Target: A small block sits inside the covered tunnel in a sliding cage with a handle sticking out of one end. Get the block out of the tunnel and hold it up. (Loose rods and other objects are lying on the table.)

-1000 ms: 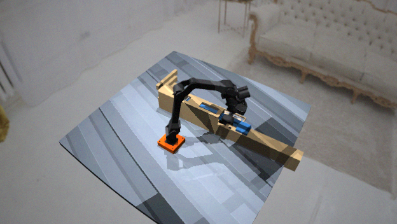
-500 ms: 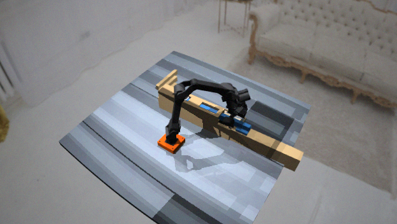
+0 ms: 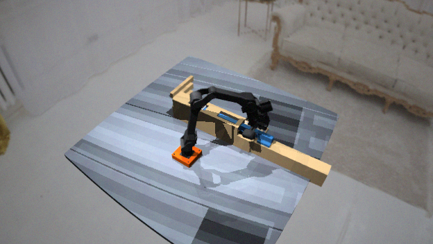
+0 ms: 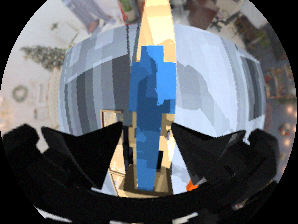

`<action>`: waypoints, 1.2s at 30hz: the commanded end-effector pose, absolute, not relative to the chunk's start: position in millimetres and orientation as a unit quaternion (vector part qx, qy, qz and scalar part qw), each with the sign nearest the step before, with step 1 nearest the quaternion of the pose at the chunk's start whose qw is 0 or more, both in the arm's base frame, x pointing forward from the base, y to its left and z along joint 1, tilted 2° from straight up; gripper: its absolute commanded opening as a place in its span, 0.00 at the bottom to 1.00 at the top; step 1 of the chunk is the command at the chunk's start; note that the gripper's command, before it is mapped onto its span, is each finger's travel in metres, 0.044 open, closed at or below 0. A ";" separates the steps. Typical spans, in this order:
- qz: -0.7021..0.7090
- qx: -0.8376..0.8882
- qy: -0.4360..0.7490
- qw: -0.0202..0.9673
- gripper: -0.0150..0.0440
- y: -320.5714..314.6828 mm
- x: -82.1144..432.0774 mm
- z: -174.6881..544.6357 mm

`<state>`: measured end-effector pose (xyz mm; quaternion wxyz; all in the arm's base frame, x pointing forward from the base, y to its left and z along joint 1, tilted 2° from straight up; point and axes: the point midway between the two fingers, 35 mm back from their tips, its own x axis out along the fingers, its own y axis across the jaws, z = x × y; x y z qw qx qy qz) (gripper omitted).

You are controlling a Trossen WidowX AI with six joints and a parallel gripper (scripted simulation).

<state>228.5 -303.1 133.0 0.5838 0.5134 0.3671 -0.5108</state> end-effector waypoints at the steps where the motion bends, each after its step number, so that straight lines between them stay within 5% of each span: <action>1: -0.511 0.513 0.367 0.584 0.64 -303.3 228.6 133.6; 7: -0.511 0.513 0.367 0.584 0.38 -303.3 228.6 133.6; 14: -0.511 0.514 0.367 0.584 0.25 -301.7 228.9 133.5; 36: -0.507 0.516 0.371 0.582 0.25 -239.5 232.9 125.5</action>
